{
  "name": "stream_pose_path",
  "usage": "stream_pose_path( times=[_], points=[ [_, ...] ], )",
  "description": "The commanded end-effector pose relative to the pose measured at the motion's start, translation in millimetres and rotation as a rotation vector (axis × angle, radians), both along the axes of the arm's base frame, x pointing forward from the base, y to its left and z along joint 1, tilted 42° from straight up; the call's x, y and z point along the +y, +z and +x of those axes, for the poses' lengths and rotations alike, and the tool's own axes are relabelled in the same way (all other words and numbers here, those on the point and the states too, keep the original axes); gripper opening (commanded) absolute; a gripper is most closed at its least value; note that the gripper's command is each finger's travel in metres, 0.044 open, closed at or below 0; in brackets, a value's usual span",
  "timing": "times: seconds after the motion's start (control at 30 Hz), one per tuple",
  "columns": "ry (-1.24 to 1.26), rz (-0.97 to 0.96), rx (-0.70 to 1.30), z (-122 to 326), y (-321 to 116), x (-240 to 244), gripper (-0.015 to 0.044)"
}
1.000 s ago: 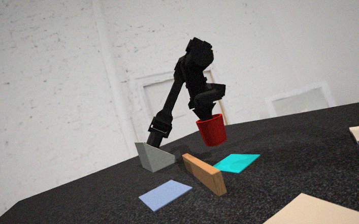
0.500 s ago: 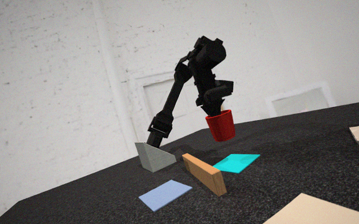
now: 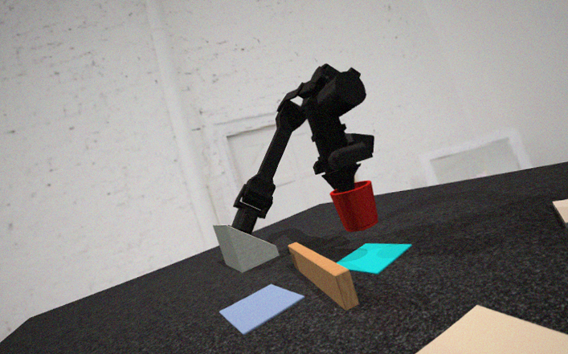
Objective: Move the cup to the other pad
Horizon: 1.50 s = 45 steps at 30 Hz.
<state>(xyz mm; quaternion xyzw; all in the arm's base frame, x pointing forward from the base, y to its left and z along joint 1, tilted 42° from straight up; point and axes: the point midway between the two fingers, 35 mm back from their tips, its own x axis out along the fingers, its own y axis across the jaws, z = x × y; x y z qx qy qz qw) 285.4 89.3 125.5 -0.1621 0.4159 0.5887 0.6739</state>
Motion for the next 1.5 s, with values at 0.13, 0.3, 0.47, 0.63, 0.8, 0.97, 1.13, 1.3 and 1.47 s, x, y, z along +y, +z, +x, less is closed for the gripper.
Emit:
stream_pose_path(
  times=[0.13, 0.3, 0.47, 0.63, 0.8, 0.97, 1.13, 1.3, 1.47],
  points=[
    [-0.003, 0.004, 0.009, -1.9, -9.9, 8.5, 0.0],
    [-0.003, 0.004, 0.009, -2.0, -15.1, 13.3, 0.0],
    [-0.003, 0.004, 0.009, -2.3, -20.2, 18.1, 0.0],
    [-0.003, 0.005, 0.009, -2.8, -25.4, 22.8, 0.0],
    [-0.003, 0.005, 0.009, -3.5, -30.4, 27.5, 0.0],
    [-0.003, 0.006, 0.009, -4.4, -35.5, 32.3, 0.0],
    [-0.002, 0.007, 0.009, -5.3, -39.7, 36.3, 0.0],
    [-0.002, 0.007, 0.009, -5.4, -39.9, 36.5, 0.0],
    [0.001, 0.004, -0.001, -3.4, -37.3, 35.4, 0.0]
  ],
)
